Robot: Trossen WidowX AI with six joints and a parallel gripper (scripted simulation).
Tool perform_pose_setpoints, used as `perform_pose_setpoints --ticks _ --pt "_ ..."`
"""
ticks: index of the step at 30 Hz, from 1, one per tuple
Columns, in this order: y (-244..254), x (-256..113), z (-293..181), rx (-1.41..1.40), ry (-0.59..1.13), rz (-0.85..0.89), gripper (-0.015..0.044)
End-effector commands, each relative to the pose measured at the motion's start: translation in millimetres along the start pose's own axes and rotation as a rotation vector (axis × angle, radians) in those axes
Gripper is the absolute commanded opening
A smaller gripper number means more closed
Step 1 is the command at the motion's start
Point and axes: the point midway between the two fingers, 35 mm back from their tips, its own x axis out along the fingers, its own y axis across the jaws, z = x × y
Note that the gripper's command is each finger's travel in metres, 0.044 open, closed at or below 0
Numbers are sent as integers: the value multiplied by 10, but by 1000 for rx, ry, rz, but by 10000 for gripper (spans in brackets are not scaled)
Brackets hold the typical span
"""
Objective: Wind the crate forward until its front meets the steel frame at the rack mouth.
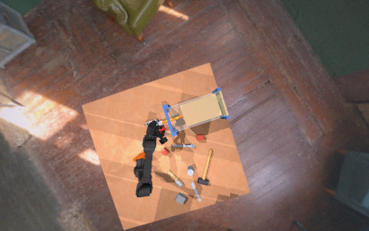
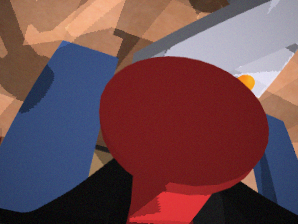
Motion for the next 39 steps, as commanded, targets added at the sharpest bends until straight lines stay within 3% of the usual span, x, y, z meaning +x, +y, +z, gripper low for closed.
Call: perform_pose_setpoints --ticks 1,39 --pt "-139 58 -63 7 0 -18 0" --pt "-578 121 -248 9 2 -22 0"
